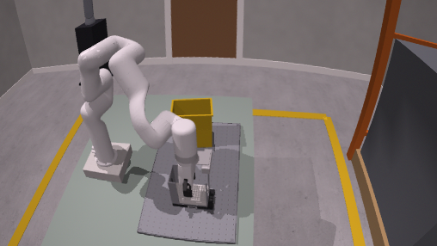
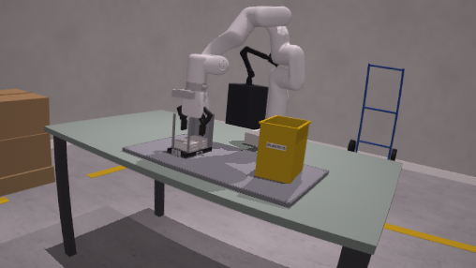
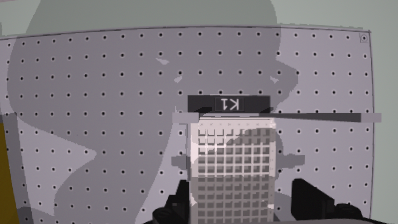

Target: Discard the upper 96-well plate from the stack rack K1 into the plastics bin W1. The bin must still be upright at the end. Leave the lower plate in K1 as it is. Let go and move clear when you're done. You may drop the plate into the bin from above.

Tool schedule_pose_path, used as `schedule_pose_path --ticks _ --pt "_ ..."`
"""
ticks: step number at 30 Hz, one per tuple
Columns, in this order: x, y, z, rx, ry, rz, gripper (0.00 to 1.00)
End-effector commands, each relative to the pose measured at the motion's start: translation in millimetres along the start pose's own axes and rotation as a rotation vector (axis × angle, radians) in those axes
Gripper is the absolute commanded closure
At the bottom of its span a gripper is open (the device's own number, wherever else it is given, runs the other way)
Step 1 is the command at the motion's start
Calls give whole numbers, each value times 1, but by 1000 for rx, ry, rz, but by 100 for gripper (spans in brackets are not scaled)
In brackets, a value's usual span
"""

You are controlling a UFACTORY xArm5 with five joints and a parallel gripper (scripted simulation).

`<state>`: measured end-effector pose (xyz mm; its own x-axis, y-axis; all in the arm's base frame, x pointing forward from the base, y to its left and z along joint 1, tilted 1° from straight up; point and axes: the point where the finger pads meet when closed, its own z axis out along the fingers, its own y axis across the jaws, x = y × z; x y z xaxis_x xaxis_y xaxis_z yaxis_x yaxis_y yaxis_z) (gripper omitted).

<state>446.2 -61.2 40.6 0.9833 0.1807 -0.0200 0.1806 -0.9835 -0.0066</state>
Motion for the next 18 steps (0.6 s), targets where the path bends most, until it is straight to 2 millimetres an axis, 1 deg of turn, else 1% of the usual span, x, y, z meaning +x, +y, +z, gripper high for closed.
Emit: schedule_pose_path --ticks 1,3,8,18 --pt "1 0 6 -1 4 0 0" --pt "1 0 6 -1 4 0 0" --pt "2 0 13 -1 4 0 0" --pt "2 0 13 -1 4 0 0"
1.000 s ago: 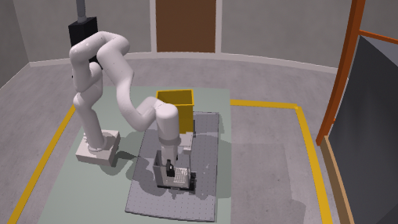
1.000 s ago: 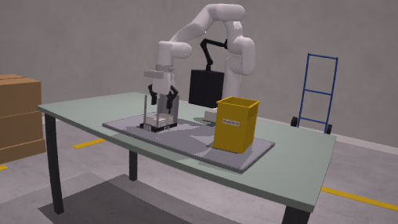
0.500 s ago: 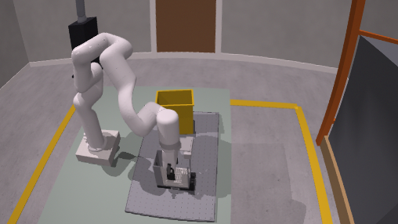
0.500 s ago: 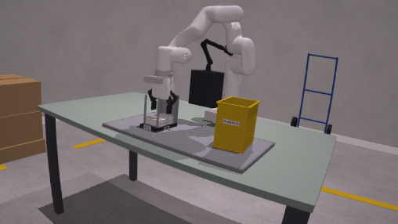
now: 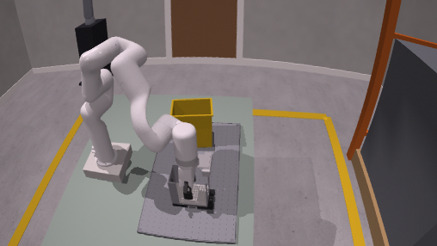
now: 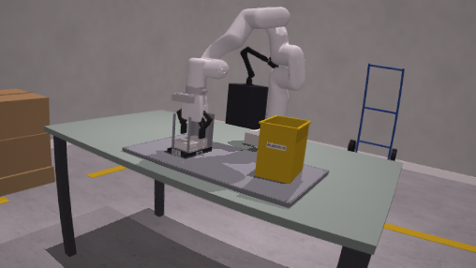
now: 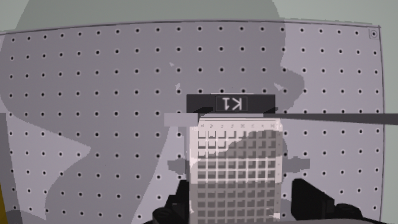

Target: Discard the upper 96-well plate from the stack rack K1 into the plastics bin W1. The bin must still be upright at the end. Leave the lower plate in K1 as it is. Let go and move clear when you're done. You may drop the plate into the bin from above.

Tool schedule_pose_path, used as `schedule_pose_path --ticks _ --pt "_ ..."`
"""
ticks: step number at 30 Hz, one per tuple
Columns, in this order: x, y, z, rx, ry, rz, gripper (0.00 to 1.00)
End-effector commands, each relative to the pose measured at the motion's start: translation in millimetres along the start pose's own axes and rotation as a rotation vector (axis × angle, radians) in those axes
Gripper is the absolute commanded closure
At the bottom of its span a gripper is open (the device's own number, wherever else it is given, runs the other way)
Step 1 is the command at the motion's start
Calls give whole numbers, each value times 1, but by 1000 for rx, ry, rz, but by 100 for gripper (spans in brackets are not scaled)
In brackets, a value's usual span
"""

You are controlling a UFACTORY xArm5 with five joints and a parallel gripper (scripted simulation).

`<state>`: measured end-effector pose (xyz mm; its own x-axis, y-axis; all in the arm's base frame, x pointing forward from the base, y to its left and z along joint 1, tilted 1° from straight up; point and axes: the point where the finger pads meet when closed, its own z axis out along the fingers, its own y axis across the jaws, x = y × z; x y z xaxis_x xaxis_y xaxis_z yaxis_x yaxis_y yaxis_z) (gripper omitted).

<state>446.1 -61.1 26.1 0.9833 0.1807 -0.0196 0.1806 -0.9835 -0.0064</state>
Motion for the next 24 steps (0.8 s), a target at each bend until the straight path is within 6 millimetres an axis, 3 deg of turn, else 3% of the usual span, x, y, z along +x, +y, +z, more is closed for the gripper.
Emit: schedule_pose_path --ticks 1,24 --pt "1 0 -1 -1 3 0 0" --pt "1 0 12 -1 3 0 0"
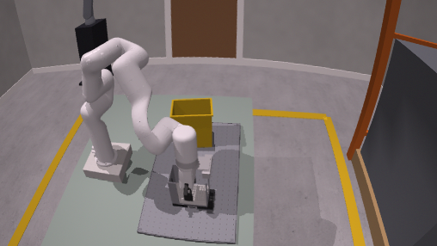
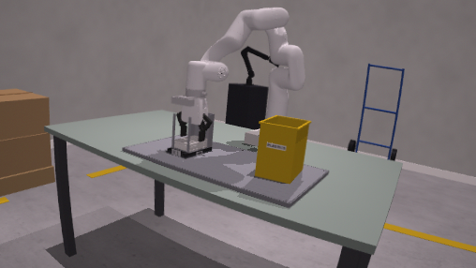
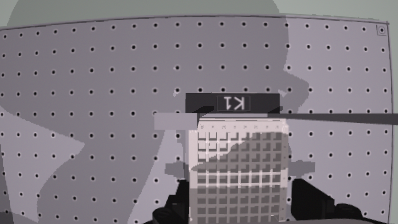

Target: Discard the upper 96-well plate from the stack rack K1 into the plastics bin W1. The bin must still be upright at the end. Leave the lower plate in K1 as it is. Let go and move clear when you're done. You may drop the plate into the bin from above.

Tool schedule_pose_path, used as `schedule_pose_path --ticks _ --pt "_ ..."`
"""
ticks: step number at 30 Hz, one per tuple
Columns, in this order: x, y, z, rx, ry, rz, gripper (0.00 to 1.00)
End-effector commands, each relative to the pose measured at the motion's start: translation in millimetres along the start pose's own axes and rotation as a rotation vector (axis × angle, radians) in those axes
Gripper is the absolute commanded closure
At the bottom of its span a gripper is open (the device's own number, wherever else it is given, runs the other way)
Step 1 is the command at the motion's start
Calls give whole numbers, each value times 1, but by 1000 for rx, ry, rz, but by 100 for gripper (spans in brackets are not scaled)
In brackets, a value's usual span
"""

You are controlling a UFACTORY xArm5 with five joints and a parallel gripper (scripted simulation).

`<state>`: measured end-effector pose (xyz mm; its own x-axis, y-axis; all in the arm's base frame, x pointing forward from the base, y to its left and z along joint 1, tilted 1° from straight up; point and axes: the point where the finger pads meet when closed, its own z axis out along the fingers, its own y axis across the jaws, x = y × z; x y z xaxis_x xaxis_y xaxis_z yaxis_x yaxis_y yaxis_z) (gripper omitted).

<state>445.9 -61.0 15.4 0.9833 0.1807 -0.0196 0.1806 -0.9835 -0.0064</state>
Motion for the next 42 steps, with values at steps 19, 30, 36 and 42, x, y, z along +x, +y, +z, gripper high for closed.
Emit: schedule_pose_path --ticks 19,30,36,42 --pt "1 0 8 -1 3 0 0" --pt "1 0 8 -1 3 0 100" --pt "1 0 8 -1 3 0 100" --pt "1 0 8 -1 3 0 100"
